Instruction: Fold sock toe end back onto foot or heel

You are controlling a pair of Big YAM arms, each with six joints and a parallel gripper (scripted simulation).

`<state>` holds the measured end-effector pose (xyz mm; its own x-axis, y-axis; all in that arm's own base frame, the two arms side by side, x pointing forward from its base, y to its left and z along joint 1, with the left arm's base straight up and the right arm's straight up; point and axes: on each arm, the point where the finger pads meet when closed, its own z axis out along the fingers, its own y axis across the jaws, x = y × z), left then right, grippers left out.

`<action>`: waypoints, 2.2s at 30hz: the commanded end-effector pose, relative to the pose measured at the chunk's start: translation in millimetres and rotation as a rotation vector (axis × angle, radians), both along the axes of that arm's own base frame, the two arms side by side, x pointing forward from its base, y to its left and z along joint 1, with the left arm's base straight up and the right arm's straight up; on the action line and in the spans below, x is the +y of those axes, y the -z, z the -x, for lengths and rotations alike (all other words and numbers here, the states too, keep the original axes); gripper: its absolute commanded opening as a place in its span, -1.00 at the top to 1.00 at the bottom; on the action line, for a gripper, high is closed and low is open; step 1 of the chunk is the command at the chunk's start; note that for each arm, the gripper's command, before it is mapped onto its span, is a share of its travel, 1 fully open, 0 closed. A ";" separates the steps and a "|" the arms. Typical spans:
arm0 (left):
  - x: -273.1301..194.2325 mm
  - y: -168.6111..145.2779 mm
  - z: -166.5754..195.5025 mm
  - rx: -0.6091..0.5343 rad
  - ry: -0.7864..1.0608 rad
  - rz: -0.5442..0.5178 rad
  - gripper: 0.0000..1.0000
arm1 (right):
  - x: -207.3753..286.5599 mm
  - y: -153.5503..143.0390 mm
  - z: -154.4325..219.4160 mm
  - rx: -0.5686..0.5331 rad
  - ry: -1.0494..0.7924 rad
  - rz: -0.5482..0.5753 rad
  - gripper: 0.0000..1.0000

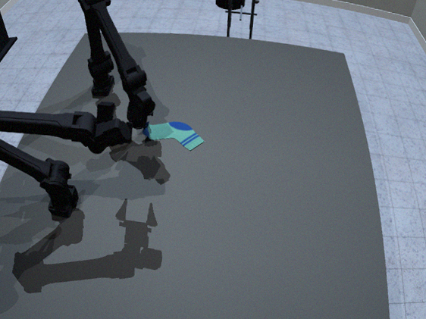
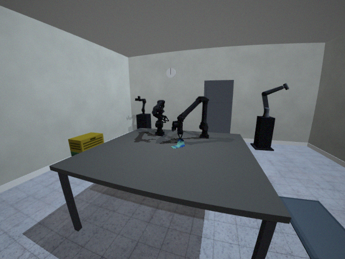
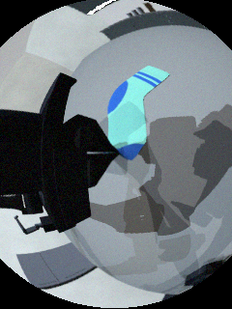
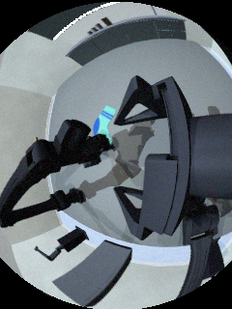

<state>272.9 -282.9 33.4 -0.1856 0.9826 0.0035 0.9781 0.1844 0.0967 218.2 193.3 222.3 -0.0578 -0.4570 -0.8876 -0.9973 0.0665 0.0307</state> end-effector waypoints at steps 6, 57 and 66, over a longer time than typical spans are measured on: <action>-19.4 -17.4 -15.9 -0.034 0.014 0.035 0.98 | -3.5 -21.3 14.9 -0.050 0.180 -0.040 -1.00; 3.6 14.8 -113.7 0.479 0.024 0.118 0.98 | -1.4 -27.7 -20.2 -0.026 0.299 -0.042 -1.00; 4.4 23.2 -122.7 0.484 0.022 0.115 0.98 | -0.6 -17.7 -34.7 0.017 0.372 -0.046 -1.00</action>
<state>368.5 -266.7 6.5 -0.1831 0.9830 0.0137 0.8904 0.1717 -0.4216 240.6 184.6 233.8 -0.1932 -0.4012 -0.8954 -0.9234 0.3829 0.0277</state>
